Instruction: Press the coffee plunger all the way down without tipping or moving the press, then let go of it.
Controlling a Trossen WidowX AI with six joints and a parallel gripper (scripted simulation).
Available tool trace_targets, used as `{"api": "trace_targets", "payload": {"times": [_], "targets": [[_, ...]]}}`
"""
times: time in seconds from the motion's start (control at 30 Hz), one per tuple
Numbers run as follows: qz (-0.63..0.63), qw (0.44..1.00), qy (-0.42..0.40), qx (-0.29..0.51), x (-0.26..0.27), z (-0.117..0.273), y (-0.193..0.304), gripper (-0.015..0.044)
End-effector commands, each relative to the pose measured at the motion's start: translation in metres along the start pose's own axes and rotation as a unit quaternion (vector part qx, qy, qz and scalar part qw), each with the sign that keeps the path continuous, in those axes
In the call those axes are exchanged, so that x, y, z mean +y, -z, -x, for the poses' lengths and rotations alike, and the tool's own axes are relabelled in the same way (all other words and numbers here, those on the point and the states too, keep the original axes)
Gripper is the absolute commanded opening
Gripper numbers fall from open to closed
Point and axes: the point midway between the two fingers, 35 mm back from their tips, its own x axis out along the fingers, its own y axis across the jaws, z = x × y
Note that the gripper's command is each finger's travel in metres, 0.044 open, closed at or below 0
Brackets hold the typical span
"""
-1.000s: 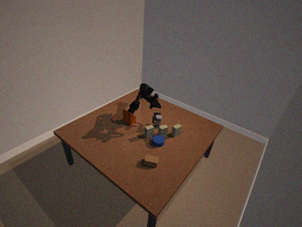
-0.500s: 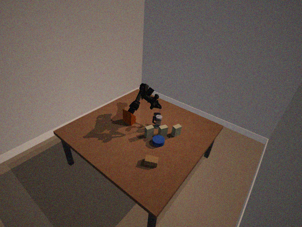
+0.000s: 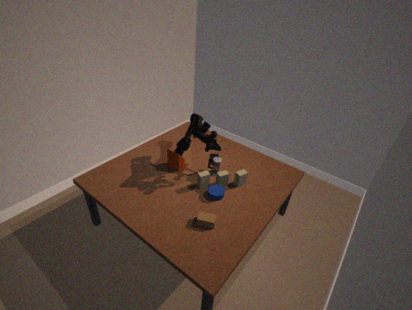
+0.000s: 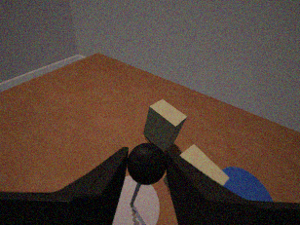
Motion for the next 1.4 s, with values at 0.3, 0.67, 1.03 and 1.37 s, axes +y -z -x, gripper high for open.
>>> {"api": "trace_targets", "payload": {"times": [0.3, 0.67, 1.03, 1.37], "targets": [[-0.022, 1.000, -0.006, 0.016, -0.003, -0.018, 0.035, 0.0117], [-0.023, 1.000, -0.008, 0.013, -0.002, -0.029, 0.049, 0.0117], [-0.024, 1.000, -0.011, 0.009, 0.000, -0.042, 0.058, 0.0117], [-0.024, 1.000, -0.011, 0.009, -0.002, -0.047, 0.055, 0.0117]]}}
